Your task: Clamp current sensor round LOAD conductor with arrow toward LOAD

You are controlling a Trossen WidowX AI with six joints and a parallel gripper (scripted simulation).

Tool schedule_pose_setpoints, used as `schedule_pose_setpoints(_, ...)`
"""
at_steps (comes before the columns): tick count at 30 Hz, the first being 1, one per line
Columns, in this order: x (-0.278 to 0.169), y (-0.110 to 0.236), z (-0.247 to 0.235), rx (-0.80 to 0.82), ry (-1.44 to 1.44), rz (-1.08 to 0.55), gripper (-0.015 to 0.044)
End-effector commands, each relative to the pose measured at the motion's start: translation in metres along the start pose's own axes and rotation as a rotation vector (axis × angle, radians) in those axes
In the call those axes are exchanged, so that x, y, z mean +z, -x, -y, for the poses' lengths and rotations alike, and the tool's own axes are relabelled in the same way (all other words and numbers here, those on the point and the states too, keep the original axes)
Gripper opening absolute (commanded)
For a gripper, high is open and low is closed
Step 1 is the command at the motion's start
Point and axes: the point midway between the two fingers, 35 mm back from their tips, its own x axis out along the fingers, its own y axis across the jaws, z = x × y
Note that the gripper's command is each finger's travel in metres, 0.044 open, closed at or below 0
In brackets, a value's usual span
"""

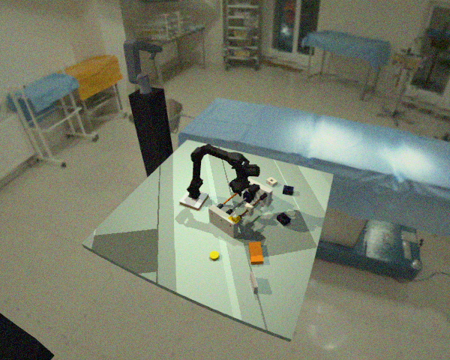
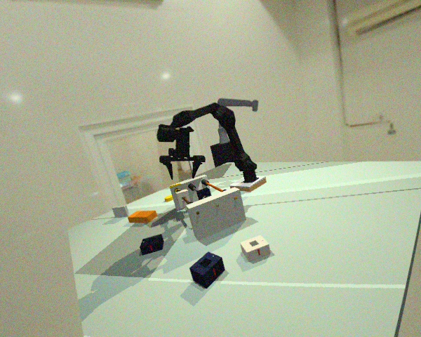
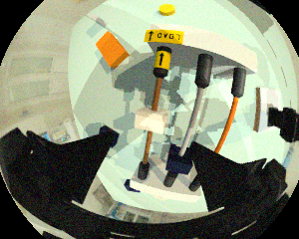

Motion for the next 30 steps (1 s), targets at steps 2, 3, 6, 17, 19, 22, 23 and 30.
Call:
schedule_pose_setpoints(2,0.001,0.0,0.001,-0.001,-0.006,0.005,0.044)
schedule_pose_setpoints(3,0.001,0.0,0.001,-0.001,-0.006,0.005,0.044)
schedule_pose_setpoints(6,0.001,0.0,0.001,-0.001,-0.006,0.005,0.044)
schedule_pose_setpoints(17,0.001,0.0,0.001,-0.001,-0.006,0.005,0.044)
schedule_pose_setpoints(19,0.001,0.0,0.0,-0.002,0.012,-0.004,0.044)
schedule_pose_setpoints(22,0.013,-0.003,0.005,-0.016,0.184,-0.06,0.044)
schedule_pose_setpoints(23,0.018,-0.004,0.006,-0.017,0.258,-0.085,0.044)
schedule_pose_setpoints(30,0.051,-0.007,0.02,0.072,0.767,-0.253,0.044)
